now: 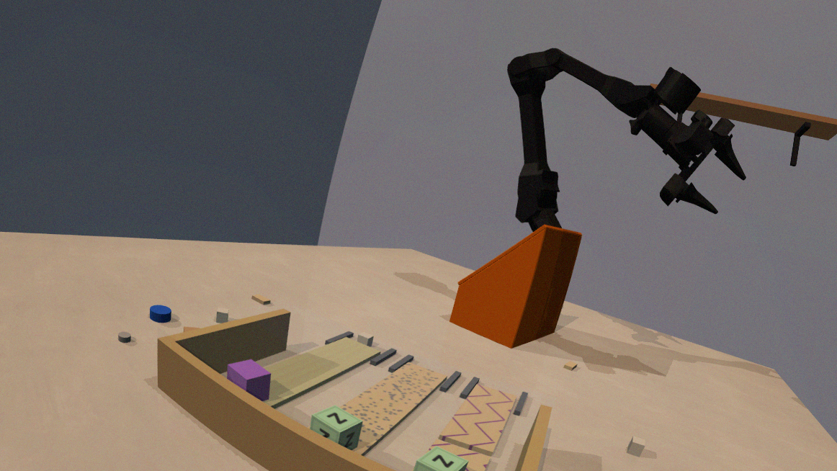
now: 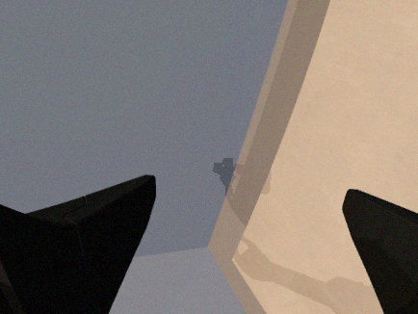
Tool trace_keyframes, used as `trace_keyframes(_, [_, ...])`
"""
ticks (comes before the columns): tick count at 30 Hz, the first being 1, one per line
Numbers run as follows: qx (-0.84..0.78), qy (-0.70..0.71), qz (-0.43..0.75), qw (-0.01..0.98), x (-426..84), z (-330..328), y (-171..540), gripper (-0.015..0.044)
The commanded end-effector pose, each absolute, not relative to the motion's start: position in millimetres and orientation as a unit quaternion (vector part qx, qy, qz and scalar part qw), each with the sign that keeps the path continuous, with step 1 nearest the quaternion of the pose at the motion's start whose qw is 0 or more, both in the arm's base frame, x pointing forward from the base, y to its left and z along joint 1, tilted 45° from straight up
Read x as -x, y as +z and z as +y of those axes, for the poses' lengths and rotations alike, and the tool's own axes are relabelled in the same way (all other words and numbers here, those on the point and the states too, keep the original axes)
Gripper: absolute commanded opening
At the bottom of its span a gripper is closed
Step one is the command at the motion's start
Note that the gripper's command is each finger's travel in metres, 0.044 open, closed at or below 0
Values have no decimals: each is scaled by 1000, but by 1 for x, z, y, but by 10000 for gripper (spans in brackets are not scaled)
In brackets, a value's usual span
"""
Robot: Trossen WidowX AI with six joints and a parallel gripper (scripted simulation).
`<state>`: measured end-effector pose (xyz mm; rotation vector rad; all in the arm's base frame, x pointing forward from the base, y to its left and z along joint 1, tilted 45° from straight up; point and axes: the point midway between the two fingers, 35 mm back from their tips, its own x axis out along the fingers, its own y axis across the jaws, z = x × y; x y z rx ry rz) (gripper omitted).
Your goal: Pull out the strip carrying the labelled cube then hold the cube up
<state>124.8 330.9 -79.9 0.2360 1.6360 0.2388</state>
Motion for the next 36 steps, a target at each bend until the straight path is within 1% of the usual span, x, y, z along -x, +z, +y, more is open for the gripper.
trace_keyframes(1, [-79, 138, 652, 742, -179, 304, -79, 400])
trace_keyframes(8, [17, 124, 500, 857, -272, 226, -67, 400])
trace_keyframes(12, [95, 75, 427, 896, -308, 167, -54, 400])
trace_keyframes(15, [160, 23, 384, 909, -325, 118, -41, 400])
trace_keyframes(19, [250, -63, 347, 902, -333, 50, -22, 400])
trace_keyframes(22, [315, -134, 336, 878, -327, 0, -7, 400])
trace_keyframes(24, [342, -166, 336, 862, -321, -22, 1, 400])
trace_keyframes(35, [345, -170, 337, 860, -321, -24, 2, 400])
trace_keyframes(36, [345, -171, 340, 858, -322, -25, 0, 374])
